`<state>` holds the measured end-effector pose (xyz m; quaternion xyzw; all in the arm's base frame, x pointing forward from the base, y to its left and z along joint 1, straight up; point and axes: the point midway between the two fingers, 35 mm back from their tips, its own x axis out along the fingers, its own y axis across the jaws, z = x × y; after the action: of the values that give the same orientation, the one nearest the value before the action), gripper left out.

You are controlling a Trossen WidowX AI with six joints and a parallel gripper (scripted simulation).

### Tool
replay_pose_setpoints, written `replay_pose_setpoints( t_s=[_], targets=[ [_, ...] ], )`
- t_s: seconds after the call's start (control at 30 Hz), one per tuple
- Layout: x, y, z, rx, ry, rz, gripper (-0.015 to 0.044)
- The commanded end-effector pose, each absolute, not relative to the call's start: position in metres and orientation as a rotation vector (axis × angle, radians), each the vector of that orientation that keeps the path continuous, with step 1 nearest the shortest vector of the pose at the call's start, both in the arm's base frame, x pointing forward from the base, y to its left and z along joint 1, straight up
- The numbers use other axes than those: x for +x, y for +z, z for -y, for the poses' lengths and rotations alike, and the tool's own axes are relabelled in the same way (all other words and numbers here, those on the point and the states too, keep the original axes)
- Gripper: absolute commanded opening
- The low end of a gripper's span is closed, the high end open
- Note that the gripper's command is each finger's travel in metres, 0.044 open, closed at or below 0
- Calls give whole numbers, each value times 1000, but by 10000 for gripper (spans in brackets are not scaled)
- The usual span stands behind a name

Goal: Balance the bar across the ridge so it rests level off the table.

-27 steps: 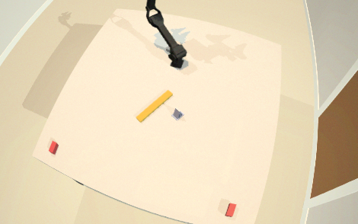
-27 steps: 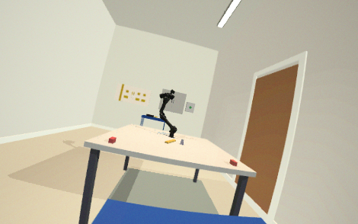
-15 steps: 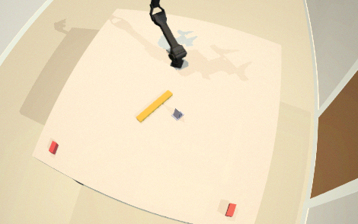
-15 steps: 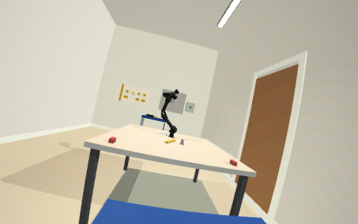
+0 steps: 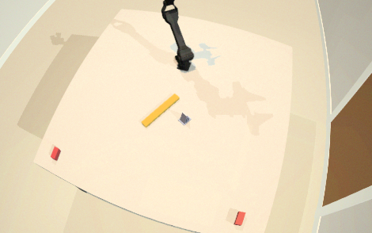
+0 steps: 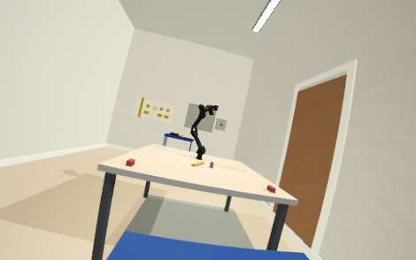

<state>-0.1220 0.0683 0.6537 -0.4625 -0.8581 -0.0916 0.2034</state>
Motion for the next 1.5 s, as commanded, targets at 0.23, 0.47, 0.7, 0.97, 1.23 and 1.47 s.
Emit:
replay_pose_setpoints(
  t_s=[0.23, 0.47, 0.7, 0.97, 1.23, 1.47],
  targets=[
    [-29, 652, -132, -1306, 227, 2001, 315],
    [54, 631, -170, -1251, 532, 1604, 315],
    [133, 597, -192, -1150, 733, 1203, 315],
    [220, 541, -199, -978, 855, 722, 315],
    [294, 472, -185, -767, 859, 254, 315],
    [343, 405, -159, -562, 777, -131, 315]
  ],
)
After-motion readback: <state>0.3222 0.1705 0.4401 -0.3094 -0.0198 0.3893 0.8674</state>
